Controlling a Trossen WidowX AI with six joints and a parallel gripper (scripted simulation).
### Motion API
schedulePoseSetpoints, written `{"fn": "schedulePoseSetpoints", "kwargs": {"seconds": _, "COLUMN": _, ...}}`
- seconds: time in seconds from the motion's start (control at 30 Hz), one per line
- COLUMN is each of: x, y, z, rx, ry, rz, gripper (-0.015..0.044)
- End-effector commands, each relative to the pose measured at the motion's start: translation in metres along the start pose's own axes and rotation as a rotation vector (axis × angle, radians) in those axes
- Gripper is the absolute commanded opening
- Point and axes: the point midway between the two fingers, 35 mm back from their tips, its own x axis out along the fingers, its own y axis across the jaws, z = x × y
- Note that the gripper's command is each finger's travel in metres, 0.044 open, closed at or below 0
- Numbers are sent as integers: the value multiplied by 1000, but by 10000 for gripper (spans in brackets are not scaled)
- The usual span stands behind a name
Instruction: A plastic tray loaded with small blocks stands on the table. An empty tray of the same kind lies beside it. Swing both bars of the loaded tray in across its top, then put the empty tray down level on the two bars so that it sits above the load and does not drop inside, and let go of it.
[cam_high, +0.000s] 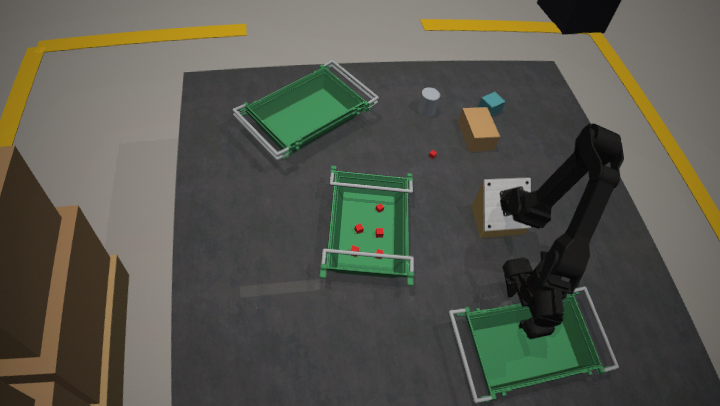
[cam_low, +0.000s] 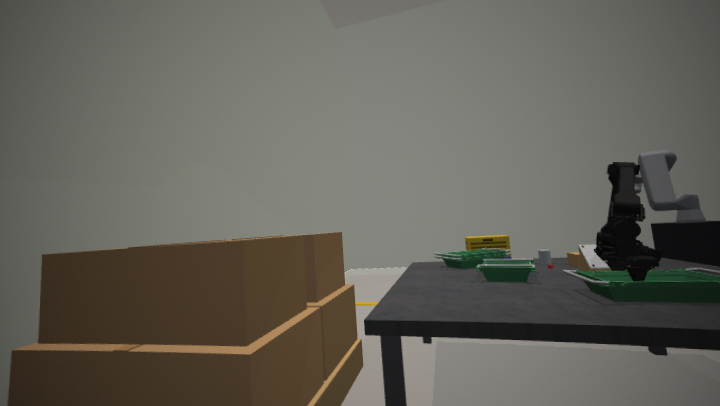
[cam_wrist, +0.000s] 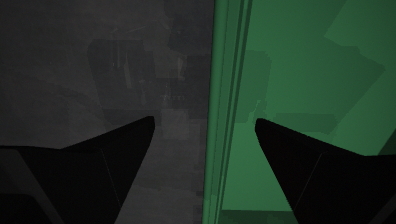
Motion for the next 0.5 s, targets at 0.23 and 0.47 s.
{"fn": "schedulePoseSetpoints", "kwargs": {"seconds": 0.23, "x": 1, "y": 0, "z": -1, "rx": 5, "ry": 3, "rz": 1, "gripper": 235}}
{"fn": "schedulePoseSetpoints", "kwargs": {"seconds": 0.47, "x": 1, "y": 0, "z": -1, "rx": 5, "ry": 3, "rz": 1, "gripper": 188}}
